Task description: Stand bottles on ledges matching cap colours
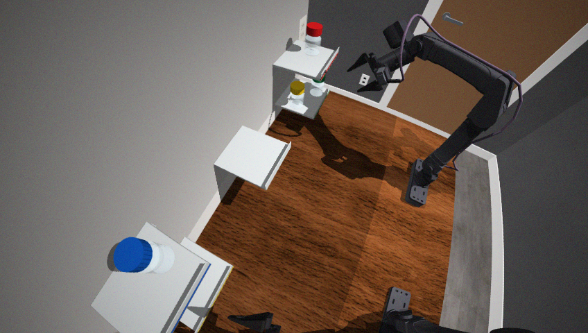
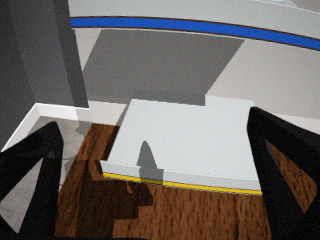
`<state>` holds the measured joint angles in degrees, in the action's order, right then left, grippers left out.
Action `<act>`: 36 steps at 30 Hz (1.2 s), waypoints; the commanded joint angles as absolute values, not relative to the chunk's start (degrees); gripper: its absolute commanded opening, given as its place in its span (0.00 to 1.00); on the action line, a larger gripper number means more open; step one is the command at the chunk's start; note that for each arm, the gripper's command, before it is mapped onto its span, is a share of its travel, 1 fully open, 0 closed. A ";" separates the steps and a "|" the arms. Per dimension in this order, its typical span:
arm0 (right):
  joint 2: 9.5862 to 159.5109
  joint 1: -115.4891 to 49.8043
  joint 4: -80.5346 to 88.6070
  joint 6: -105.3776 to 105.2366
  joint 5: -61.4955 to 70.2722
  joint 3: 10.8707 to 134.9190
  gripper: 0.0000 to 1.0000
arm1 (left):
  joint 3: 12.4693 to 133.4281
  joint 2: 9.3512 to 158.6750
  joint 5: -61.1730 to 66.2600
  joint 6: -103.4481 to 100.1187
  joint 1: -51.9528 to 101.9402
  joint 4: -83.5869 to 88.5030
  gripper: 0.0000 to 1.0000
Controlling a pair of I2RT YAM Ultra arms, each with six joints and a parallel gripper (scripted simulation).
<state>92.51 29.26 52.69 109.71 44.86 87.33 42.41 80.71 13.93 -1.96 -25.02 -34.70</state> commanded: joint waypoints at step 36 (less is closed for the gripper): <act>100.64 12.45 -28.16 29.83 16.15 56.44 0.81 | 58.42 80.12 -7.10 -2.92 36.99 -9.93 1.00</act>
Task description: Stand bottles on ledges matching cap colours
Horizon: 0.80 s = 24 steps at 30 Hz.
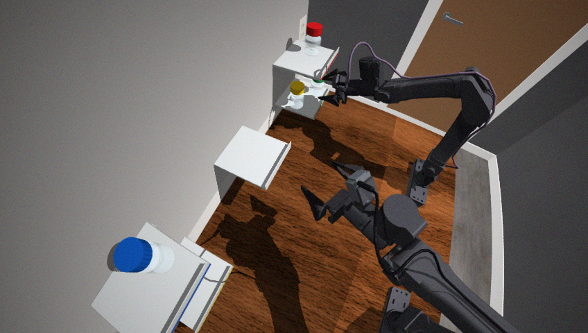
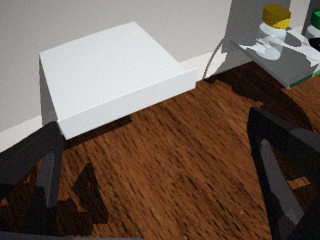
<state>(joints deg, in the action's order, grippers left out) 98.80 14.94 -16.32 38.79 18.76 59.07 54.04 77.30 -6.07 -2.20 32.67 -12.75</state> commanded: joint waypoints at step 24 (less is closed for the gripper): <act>117.28 7.22 -62.06 0.76 6.89 48.48 0.81 | 85.79 101.20 -3.37 -3.45 49.16 -1.46 1.00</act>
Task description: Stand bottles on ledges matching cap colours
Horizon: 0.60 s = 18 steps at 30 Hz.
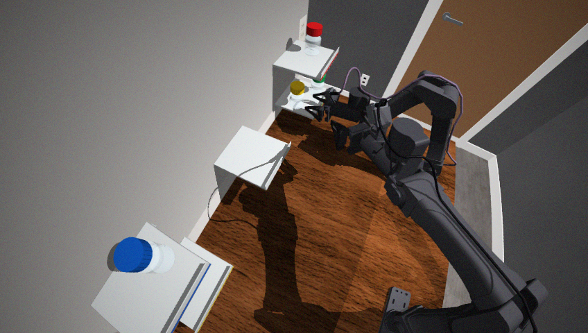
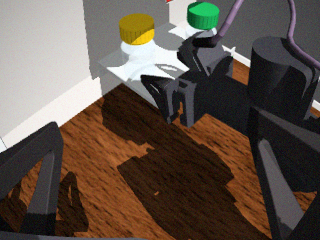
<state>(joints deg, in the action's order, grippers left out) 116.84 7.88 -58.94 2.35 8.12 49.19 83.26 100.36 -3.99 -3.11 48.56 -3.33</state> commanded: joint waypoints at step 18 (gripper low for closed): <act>118.10 6.98 -59.39 0.45 6.11 52.72 0.81 | 85.54 100.88 -3.90 -3.21 48.81 -2.09 1.00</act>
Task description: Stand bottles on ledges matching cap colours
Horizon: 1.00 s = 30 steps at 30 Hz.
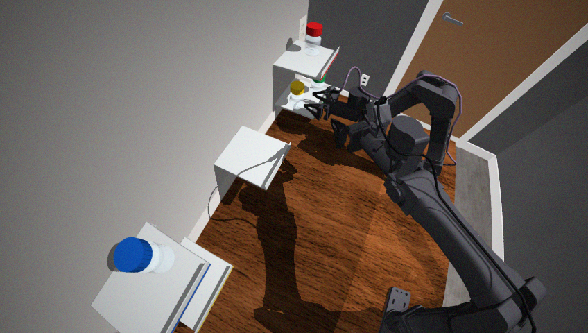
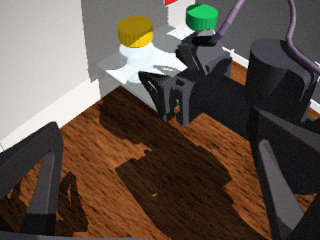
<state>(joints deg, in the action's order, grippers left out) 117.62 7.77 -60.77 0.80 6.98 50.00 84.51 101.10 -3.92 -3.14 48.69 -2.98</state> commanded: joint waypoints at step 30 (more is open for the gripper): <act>124.48 6.35 -55.33 0.38 5.47 63.20 0.81 | 85.55 100.88 -3.90 -3.21 48.81 -2.09 1.00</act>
